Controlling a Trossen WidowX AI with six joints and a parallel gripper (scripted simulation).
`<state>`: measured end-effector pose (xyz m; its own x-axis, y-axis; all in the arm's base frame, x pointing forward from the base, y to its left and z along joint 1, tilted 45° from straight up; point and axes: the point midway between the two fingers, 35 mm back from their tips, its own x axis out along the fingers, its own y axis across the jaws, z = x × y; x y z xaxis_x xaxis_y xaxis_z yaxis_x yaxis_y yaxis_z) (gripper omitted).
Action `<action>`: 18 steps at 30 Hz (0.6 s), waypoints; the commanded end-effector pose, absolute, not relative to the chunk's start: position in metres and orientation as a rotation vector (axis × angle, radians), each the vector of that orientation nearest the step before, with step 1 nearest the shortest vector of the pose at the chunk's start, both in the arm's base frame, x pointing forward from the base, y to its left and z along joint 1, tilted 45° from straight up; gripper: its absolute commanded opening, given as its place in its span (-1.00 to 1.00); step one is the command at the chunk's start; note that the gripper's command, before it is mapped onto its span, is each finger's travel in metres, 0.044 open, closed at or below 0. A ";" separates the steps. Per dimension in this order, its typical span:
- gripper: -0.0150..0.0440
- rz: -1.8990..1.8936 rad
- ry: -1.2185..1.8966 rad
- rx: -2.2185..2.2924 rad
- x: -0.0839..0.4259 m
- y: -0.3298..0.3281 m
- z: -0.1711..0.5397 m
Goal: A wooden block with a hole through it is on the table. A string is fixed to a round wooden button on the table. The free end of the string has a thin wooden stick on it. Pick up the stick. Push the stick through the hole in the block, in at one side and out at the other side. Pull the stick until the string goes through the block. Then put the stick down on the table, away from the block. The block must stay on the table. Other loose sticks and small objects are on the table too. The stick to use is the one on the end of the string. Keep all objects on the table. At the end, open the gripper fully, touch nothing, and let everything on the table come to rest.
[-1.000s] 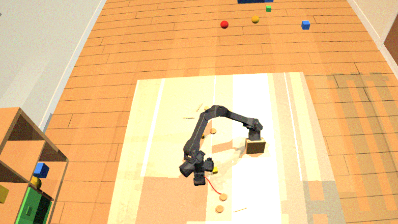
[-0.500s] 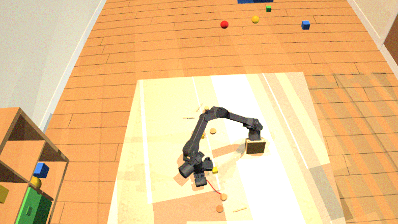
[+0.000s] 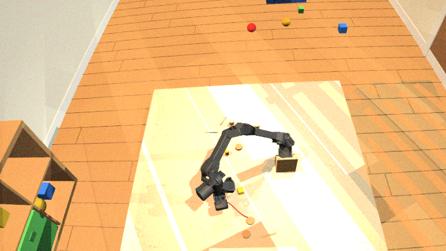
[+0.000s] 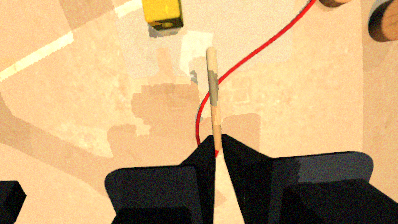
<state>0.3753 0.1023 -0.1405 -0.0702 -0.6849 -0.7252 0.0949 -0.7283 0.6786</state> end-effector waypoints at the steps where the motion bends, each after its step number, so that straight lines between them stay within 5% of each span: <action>1: -0.49 -1.850 -0.634 1.661 0.381 0.102 -0.141; 18: -0.49 -1.848 -0.635 1.663 0.403 0.102 -0.143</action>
